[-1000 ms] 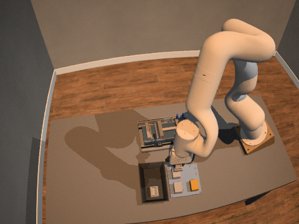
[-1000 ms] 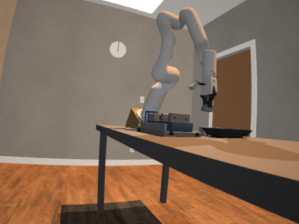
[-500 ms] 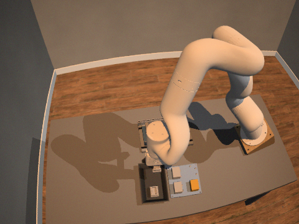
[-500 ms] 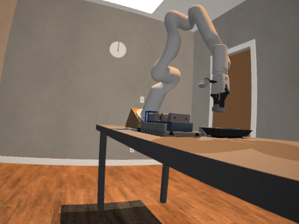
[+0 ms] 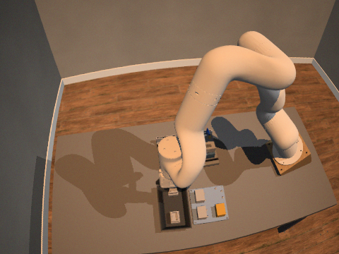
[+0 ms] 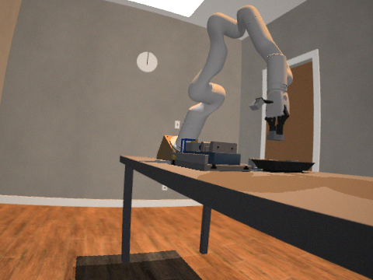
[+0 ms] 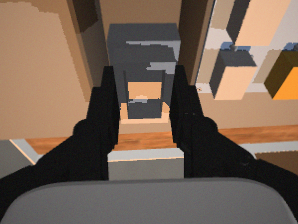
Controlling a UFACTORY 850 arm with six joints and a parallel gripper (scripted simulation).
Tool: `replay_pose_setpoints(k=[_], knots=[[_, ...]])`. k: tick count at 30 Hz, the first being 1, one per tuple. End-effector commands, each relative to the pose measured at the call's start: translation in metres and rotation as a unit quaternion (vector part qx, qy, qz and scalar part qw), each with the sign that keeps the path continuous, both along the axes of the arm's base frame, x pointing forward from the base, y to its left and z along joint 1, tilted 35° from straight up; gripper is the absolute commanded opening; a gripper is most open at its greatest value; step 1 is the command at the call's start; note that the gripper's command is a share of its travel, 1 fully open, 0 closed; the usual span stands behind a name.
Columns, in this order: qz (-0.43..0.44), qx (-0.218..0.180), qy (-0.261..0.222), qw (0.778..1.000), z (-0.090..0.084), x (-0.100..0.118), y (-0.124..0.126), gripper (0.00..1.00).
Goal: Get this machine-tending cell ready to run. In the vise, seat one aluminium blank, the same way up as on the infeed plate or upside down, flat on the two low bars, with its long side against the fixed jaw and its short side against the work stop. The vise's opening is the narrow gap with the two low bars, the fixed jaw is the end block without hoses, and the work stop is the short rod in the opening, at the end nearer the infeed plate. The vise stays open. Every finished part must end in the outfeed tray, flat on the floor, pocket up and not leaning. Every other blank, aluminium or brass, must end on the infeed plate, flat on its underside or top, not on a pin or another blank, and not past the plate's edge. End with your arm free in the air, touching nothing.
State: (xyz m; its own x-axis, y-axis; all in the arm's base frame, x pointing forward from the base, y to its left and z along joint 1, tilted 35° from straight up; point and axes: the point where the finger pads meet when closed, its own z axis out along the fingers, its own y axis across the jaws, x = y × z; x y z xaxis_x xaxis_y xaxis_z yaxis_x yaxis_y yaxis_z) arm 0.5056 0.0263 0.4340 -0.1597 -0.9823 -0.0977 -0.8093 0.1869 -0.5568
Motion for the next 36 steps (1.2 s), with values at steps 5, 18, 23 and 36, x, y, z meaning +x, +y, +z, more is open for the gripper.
replay_pose_setpoints(k=[5, 18, 23, 36], knots=[[0.0, 0.0, -0.001, 1.0, 0.001, 0.0, 0.0, 0.0], [0.0, 0.0, -0.001, 1.0, -0.002, 0.003, 0.0, 0.0], [0.0, 0.0, -0.001, 1.0, -0.005, 0.005, 0.0, 0.0], [0.0, 0.0, -0.001, 1.0, -0.018, 0.014, 0.0, 0.0]])
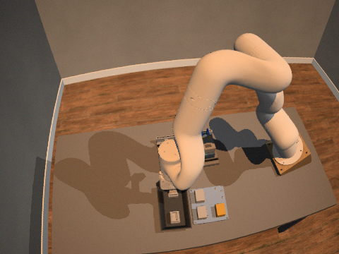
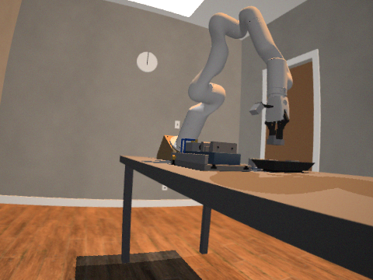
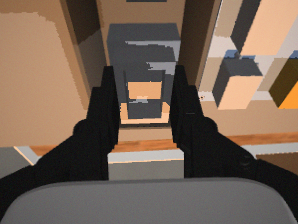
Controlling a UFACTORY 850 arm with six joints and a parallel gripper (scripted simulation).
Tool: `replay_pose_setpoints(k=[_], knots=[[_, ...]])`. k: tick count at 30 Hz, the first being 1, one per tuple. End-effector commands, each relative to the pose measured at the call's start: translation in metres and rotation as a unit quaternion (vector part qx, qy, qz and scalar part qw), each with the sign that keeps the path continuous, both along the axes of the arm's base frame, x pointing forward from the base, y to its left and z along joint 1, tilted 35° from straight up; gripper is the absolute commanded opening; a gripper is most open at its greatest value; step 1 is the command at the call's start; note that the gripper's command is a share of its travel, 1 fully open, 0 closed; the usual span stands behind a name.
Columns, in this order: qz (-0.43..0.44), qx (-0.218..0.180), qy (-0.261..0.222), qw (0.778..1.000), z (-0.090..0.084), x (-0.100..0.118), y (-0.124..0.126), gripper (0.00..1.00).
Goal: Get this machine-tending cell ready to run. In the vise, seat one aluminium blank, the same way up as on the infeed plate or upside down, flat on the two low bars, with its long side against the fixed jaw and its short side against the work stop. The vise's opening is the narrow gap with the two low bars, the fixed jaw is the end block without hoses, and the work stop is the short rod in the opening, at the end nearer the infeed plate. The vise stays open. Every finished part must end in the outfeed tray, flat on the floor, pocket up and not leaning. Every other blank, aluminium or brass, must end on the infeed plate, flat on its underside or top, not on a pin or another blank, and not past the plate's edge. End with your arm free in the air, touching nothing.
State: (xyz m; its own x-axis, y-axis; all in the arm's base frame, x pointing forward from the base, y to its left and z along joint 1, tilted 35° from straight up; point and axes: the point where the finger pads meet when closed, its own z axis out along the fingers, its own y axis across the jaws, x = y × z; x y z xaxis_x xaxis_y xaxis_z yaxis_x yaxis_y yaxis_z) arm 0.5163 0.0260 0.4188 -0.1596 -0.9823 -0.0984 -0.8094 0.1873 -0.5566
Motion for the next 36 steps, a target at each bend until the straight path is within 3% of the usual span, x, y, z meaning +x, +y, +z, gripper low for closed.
replay_pose_setpoints(k=[1, 36], knots=[[0.0, 0.0, -0.001, 1.0, -0.005, 0.004, 0.0, 0.0], [0.0, 0.0, -0.001, 1.0, -0.053, 0.038, -0.001, 0.0]])
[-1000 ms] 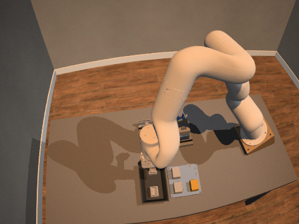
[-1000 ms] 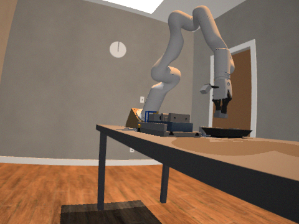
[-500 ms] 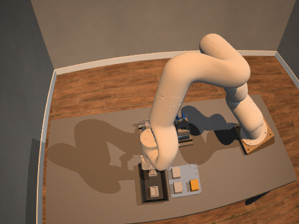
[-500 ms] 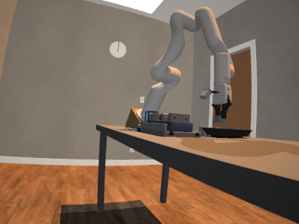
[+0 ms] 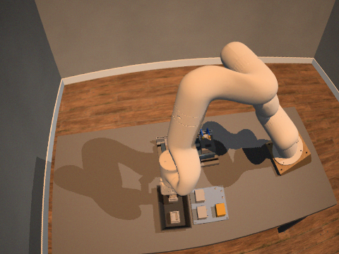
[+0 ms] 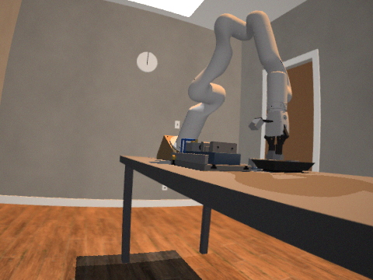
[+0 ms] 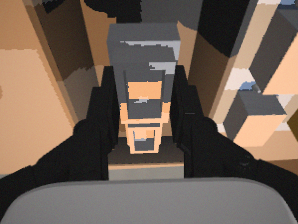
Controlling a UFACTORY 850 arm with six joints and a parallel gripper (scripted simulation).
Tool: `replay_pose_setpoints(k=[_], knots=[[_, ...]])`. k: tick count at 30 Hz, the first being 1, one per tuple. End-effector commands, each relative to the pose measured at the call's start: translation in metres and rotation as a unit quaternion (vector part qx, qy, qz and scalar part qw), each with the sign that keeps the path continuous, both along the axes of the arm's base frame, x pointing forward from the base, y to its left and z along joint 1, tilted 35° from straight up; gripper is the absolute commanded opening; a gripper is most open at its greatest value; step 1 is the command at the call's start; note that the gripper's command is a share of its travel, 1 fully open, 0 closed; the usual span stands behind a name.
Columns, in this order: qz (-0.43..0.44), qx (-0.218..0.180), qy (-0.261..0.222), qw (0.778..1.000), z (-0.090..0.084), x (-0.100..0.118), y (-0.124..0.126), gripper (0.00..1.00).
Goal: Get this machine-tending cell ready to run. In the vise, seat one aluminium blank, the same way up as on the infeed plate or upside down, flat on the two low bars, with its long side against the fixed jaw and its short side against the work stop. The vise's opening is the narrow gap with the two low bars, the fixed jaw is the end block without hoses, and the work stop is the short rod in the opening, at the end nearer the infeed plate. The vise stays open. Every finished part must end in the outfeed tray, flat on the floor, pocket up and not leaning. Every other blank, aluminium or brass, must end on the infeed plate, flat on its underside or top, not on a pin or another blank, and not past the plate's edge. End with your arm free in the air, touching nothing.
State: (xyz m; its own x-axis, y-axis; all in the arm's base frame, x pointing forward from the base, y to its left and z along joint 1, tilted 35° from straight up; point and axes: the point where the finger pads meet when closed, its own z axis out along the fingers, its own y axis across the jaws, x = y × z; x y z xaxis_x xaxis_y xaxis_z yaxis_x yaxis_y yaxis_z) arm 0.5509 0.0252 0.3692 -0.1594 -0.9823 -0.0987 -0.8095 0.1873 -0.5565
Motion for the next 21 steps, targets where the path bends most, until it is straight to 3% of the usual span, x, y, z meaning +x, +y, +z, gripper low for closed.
replay_pose_setpoints(k=[1, 21], knots=[[0.0, 0.0, -0.001, 1.0, -0.004, 0.004, 0.0, 0.0], [0.0, 0.0, -0.001, 1.0, -0.015, 0.012, 0.0, 0.0]])
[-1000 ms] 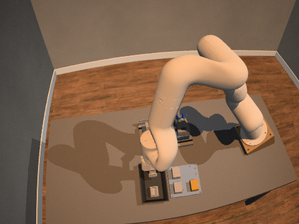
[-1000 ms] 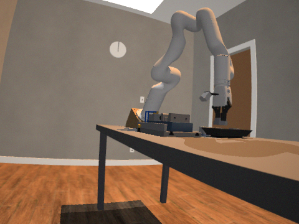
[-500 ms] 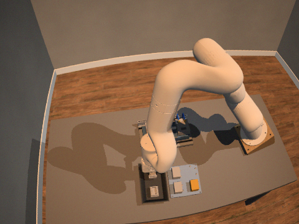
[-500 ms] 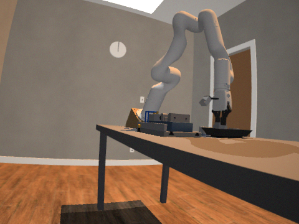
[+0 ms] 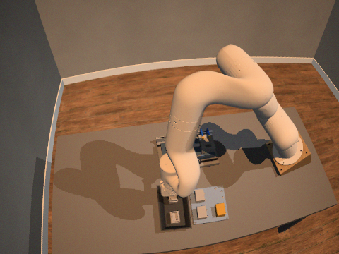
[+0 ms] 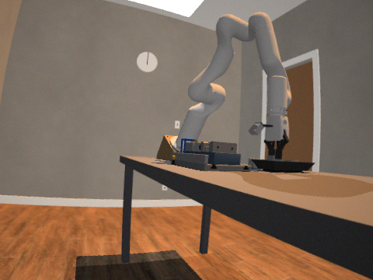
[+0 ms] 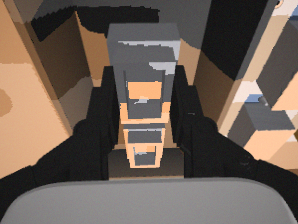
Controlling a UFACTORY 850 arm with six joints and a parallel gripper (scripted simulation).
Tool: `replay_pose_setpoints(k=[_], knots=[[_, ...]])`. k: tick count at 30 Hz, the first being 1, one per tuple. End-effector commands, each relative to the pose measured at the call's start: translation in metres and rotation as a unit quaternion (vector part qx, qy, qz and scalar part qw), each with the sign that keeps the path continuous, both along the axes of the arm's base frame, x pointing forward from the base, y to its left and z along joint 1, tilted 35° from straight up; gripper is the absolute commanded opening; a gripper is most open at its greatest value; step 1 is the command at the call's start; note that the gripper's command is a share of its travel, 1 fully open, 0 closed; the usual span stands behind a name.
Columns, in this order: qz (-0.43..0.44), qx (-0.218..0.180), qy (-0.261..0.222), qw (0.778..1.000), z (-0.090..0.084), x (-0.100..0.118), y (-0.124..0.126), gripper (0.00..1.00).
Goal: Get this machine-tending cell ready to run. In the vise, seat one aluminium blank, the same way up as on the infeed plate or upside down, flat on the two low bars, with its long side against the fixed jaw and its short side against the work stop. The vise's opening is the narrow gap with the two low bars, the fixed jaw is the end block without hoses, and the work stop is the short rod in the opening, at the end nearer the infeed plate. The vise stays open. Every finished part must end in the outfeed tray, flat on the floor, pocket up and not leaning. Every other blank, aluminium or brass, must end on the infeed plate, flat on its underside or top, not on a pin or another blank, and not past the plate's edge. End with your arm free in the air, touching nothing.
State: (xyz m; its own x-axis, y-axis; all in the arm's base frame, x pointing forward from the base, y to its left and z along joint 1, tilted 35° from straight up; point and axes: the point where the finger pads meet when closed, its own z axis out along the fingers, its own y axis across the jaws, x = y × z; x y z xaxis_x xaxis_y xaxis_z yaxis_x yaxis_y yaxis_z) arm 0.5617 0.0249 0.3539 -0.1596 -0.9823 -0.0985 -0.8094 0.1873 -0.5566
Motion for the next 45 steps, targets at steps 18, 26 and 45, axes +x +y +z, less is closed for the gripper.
replay_pose_setpoints(k=[18, 26, 45], knots=[[0.0, 0.0, -0.001, 1.0, -0.0004, 0.0013, 0.0, 0.0], [0.0, 0.0, -0.001, 1.0, -0.0005, 0.0014, 0.0, 0.0], [0.0, 0.0, -0.001, 1.0, -0.0059, 0.005, 0.0, 0.0]])
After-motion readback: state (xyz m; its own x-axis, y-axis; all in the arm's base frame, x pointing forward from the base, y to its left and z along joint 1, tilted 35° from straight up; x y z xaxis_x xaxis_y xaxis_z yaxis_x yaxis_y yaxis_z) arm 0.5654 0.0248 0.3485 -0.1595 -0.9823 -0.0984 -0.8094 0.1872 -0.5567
